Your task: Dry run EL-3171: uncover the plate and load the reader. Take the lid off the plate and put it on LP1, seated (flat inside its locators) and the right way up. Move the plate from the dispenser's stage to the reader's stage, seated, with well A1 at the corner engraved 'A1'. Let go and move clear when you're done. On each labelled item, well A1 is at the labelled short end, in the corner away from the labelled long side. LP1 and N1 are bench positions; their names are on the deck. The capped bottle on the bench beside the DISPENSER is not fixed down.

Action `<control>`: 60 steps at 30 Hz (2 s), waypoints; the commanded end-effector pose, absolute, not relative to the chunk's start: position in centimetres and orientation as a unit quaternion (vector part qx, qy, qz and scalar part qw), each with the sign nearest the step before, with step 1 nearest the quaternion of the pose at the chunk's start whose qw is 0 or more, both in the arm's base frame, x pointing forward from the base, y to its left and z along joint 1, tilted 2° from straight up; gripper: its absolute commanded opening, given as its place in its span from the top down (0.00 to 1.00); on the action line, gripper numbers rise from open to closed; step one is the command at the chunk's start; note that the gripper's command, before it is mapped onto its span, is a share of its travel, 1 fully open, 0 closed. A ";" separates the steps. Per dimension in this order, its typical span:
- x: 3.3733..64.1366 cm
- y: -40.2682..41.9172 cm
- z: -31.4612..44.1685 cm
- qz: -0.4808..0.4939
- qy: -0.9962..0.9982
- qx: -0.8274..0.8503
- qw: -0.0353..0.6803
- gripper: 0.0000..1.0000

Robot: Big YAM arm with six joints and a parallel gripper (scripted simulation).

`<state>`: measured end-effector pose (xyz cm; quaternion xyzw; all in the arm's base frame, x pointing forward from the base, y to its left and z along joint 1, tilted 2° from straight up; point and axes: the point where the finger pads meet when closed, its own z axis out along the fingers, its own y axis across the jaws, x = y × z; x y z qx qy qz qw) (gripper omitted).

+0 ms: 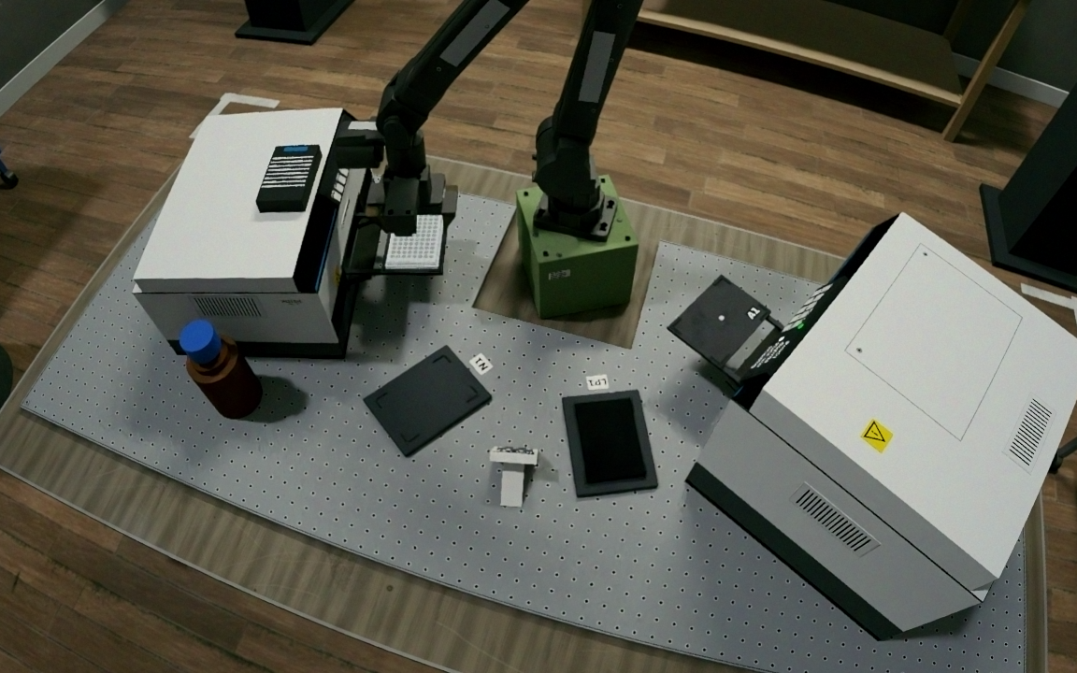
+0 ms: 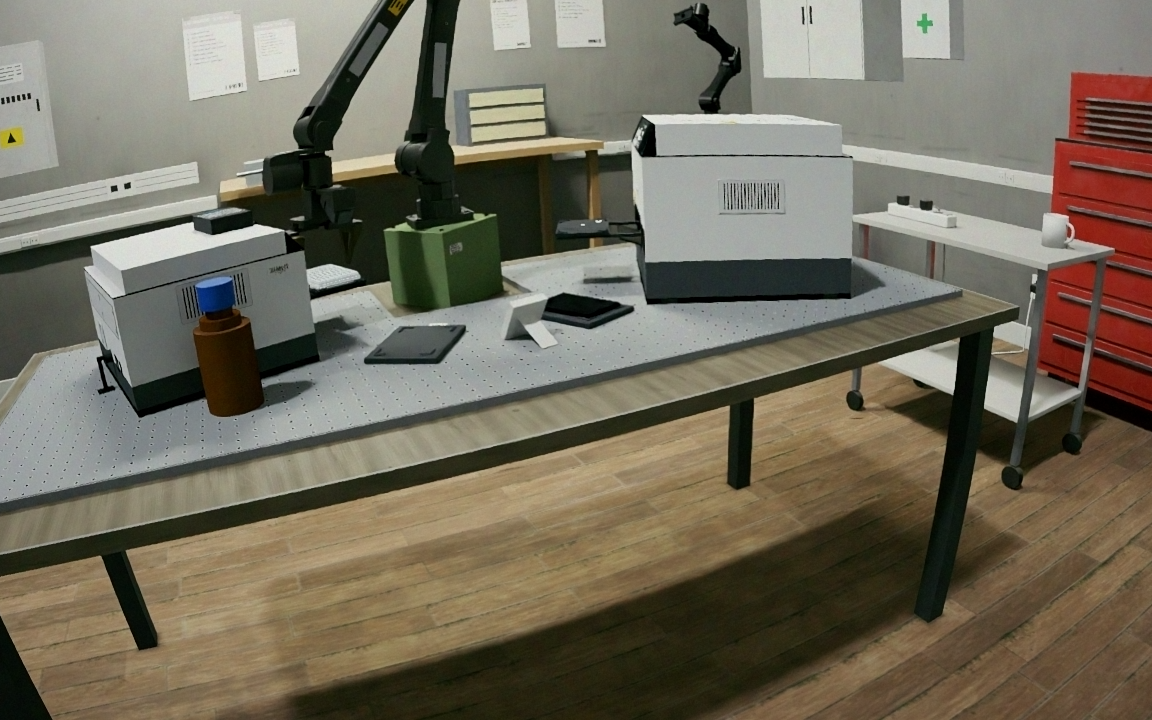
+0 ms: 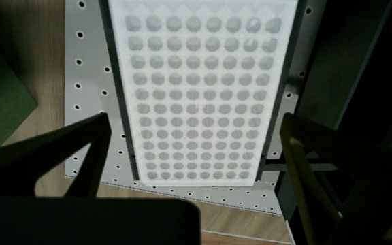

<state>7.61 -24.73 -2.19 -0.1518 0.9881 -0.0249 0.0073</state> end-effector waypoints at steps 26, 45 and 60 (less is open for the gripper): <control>7.6 -25.5 -2.4 -0.032 0.989 -0.144 0.009 0.00; 8.0 -26.8 -2.2 -0.041 0.989 -0.145 0.010 0.00; 8.3 -27.6 -2.3 -0.049 0.988 -0.145 0.011 0.00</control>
